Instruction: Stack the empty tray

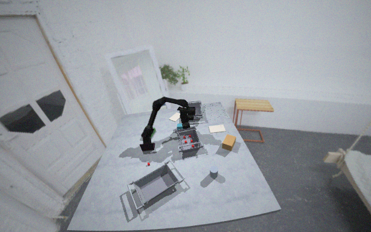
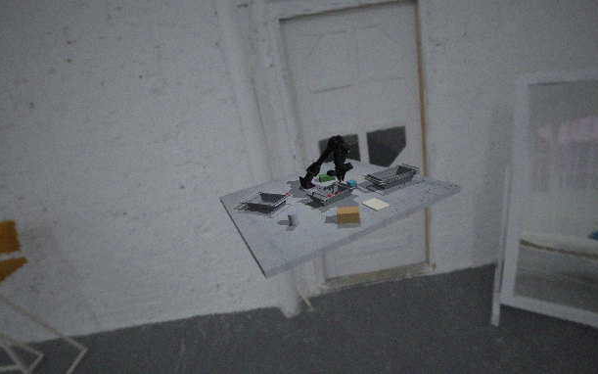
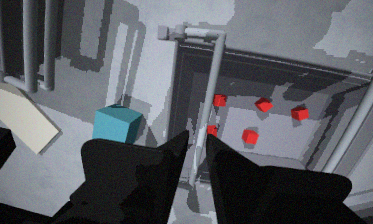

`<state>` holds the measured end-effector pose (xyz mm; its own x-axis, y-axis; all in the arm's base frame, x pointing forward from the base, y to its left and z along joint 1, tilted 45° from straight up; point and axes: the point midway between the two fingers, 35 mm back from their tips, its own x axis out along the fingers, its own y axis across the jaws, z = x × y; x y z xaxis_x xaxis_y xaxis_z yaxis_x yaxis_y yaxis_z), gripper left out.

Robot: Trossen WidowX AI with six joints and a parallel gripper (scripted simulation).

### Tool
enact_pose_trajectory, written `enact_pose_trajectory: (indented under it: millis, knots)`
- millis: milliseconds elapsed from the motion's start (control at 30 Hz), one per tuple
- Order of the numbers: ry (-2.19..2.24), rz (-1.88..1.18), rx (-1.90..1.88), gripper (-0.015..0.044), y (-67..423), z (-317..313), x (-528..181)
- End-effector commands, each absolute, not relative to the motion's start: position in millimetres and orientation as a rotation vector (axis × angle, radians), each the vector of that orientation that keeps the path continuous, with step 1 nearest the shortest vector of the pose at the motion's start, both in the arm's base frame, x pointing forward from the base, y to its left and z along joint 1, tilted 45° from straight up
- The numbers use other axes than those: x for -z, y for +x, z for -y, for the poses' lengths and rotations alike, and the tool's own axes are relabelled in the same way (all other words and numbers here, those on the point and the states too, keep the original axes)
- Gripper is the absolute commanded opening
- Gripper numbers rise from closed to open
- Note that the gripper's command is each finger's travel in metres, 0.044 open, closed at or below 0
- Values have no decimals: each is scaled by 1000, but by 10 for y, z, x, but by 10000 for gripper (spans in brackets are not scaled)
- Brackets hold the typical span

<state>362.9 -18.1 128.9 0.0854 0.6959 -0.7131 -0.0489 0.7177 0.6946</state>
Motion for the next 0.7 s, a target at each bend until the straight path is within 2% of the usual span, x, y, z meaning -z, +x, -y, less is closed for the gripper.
enact_pose_trajectory:
  millis: [0,300,400,667]
  knots:
    - [585,-1386,-603,85,3632,179,-1287]
    - [585,-1386,-603,85,3632,179,-1287]
    - [585,-1386,-603,6,3632,179,-1287]
    - [585,-1386,-603,0,3632,179,-1287]
